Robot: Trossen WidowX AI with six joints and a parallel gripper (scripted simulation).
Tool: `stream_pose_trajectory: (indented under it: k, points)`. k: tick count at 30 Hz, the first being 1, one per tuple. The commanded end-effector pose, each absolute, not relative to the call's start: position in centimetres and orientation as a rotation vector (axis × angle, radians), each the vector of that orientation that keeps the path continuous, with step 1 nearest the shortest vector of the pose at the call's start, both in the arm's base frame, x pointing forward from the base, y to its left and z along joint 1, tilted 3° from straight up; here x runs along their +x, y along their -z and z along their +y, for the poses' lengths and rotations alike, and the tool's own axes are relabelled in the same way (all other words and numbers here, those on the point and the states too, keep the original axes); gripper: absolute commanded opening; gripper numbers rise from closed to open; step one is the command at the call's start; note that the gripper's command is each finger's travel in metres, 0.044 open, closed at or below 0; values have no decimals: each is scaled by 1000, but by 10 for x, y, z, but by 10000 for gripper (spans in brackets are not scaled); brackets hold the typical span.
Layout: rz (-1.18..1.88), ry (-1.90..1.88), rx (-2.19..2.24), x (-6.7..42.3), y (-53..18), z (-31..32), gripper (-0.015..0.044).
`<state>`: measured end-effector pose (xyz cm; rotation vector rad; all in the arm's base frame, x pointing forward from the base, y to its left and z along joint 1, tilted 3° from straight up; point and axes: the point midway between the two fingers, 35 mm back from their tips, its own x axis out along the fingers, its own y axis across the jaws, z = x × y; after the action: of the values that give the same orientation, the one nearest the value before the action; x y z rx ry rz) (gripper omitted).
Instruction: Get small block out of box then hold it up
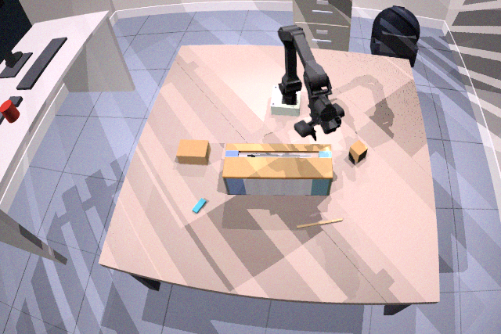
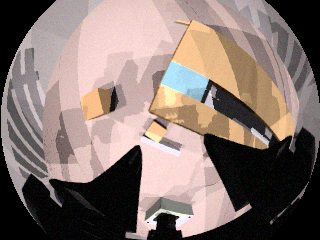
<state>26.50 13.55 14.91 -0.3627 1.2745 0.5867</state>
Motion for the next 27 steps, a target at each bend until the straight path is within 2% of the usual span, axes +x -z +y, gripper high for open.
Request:
stream_pose_trajectory:
  k: [1,15,27]
  points:
    - [904,-1061,-1221,254,-149,142,285]
    - [429,-1415,-1998,246,-153,148,285]
    - [-99,-1640,-2625,240,-157,153,285]
